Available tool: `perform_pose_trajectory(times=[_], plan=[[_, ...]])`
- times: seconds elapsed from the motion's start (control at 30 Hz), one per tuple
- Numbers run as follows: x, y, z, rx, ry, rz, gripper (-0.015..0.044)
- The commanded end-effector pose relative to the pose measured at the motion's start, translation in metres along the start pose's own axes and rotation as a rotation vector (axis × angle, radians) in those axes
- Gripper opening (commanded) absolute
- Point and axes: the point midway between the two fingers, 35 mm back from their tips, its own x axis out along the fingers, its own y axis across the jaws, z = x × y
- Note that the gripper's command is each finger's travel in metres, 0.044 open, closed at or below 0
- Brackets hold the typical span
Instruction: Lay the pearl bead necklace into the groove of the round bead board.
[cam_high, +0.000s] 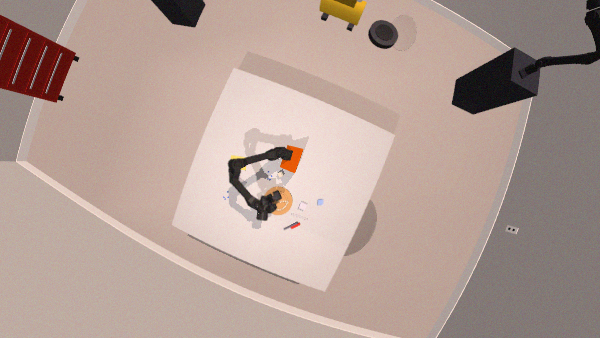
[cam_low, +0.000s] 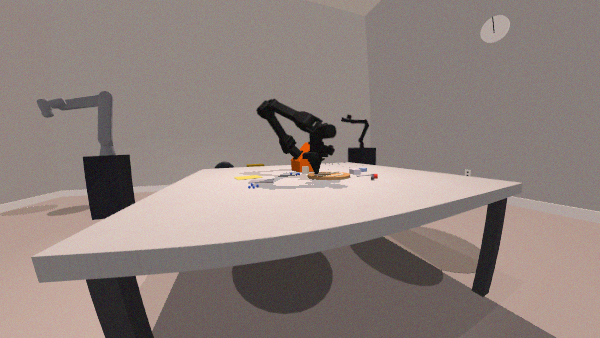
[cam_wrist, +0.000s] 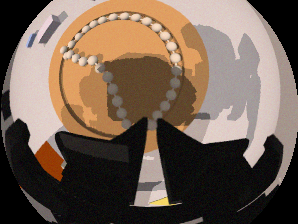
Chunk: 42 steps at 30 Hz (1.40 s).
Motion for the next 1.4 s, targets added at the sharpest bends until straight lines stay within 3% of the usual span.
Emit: perform_pose_trajectory(times=[0.0,0.73,1.27,1.37], plan=[[0.0031,0.0003,-0.0029,-0.002,0.011,0.003,0.0],[0.0031,0.0003,-0.0029,-0.002,0.011,0.003,0.0],[-0.0046,0.0003,-0.0026,-0.002,0.01,0.003,0.042],[-0.0025,0.0028,0.0017,-0.007,-0.007,0.011,0.044]])
